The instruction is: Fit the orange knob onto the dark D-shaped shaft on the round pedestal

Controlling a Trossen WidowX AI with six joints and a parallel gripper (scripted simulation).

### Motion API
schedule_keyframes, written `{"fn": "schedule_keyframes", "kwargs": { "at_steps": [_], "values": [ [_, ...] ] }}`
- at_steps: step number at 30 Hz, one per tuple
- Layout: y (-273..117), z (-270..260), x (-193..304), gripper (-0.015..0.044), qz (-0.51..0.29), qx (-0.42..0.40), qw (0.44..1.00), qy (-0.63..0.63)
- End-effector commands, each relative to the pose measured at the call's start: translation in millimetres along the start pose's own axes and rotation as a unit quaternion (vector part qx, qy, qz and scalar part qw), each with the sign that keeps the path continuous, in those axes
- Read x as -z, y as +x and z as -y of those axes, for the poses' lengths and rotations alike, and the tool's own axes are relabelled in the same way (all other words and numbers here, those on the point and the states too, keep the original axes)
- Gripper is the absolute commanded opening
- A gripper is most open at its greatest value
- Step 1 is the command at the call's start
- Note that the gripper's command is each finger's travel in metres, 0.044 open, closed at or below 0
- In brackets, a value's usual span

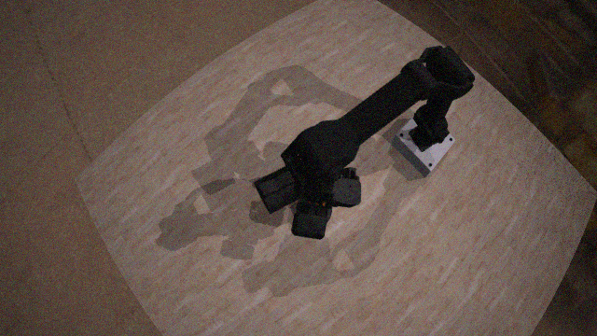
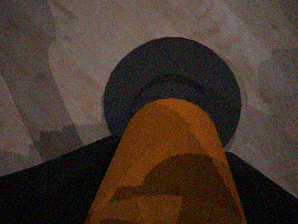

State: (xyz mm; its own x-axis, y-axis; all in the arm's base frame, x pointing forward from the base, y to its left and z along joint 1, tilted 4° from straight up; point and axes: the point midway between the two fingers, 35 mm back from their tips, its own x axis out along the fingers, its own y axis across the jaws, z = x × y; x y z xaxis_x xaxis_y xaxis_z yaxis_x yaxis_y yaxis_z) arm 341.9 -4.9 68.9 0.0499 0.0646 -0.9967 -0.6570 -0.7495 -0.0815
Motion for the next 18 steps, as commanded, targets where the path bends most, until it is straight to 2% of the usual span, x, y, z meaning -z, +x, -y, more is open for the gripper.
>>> {"fn": "schedule_keyframes", "kwargs": {
  "at_steps": [1, 5, 18],
  "values": [
    [-1.8, 0.6, 0.2, 0.0, 0.0, 0.001, 0.999, -0.037],
    [0.3, 0.5, -0.3, 0.0, 0.0, 0.001, 0.995, -0.098],
    [3.3, 0.6, 0.2, 0.0, 0.0, 0.001, 0.995, -0.098]
  ]
}}
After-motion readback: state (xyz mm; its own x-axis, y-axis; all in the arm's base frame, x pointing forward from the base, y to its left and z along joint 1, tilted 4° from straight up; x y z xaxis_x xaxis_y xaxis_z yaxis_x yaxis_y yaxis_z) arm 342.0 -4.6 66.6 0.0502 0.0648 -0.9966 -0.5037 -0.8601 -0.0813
